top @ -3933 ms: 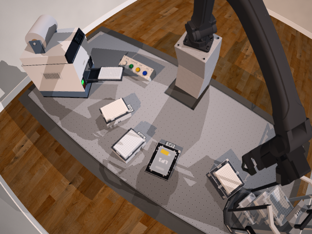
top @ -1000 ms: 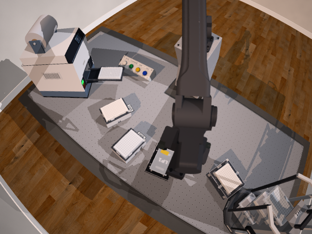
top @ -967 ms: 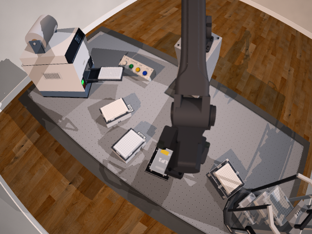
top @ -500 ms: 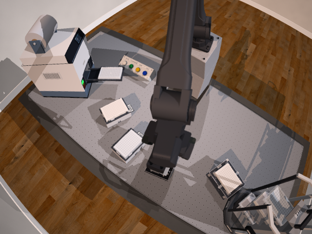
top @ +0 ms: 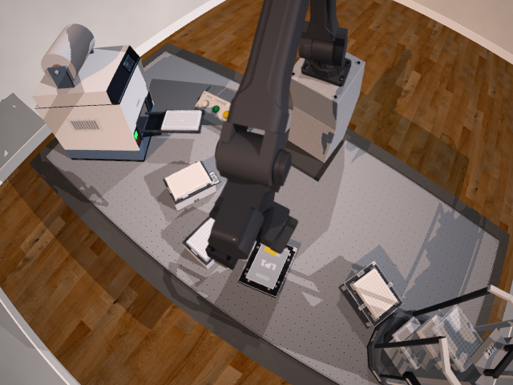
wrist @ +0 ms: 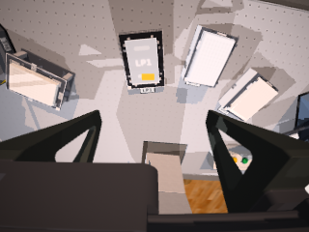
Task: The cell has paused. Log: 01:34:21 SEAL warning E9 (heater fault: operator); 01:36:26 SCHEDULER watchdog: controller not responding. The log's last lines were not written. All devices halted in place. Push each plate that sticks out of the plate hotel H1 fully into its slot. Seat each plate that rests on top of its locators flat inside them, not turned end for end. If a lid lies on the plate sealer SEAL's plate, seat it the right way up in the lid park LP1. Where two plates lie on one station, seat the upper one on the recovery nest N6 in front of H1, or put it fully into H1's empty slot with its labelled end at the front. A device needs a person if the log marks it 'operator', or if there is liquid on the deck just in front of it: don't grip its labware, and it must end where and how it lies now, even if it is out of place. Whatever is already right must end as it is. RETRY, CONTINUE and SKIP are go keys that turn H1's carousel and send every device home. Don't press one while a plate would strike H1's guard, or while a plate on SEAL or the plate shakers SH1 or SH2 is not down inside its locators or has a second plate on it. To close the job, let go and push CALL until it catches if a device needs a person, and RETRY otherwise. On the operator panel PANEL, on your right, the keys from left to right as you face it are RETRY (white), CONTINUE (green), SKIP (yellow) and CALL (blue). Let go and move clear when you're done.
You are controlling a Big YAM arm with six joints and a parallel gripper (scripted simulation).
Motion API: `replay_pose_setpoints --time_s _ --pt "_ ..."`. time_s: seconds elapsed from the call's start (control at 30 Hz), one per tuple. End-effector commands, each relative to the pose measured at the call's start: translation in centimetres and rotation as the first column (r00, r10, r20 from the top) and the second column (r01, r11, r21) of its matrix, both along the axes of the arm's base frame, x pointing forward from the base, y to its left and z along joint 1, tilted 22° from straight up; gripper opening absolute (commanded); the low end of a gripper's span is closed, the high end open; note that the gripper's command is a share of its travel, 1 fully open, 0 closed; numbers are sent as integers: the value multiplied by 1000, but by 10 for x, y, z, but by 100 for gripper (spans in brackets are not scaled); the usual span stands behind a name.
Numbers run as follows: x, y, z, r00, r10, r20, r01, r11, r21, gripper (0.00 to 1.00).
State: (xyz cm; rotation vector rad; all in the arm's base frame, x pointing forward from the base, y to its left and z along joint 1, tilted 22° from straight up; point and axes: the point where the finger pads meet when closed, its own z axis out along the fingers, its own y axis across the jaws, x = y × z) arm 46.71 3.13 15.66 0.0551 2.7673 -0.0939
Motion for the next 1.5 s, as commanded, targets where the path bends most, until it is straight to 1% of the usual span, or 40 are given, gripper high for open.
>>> replay_pose_setpoints --time_s 0.0,0.03,0.13,0.17,0.23,0.3,0.43,0.5,0.53,0.57,0.6,0.63,0.73,0.8,0.9,0.97,1.07,1.1,1.2,1.3,1.37,1.47 --pt "2 -6 8 995 -94 35 93 995 44 100" --pt "1 -10 10 991 -125 42 123 991 58 100" --pt "-2 -19 10 975 -217 41 212 972 96 100" --pt "-3 -23 10 975 -220 42 215 972 98 100" --pt "-5 -29 10 975 -219 42 215 972 98 100" --pt "-6 -35 5 975 -219 33 216 972 95 100" --pt "-10 -48 9 979 -199 41 195 977 87 100" --pt "-10 -48 9 979 -199 41 195 977 87 100" --pt "-6 -52 3 980 -199 27 196 977 84 100" --pt "-11 -55 2 980 -199 28 196 977 84 100" --pt "-13 -58 8 979 -199 39 195 977 85 100" --pt "-15 -61 8 979 -199 37 196 977 85 100" --pt "-16 -71 8 979 -199 43 195 977 85 100" --pt "-17 -77 3 979 -199 30 196 977 83 100" --pt "-21 -87 8 979 -199 40 195 977 83 100" --pt "-22 -94 8 979 -199 42 195 977 83 100" --pt "-23 -97 6 979 -199 39 195 977 82 100" --pt "-17 -101 3 980 -199 29 196 977 81 100" --pt "-26 -110 1 980 -199 29 196 977 81 100" --pt "-29 -119 6 979 -199 38 196 977 80 100" --pt "-28 -126 8 979 -199 44 195 978 80 100" --pt "-34 -136 1 980 -199 27 196 977 79 100"
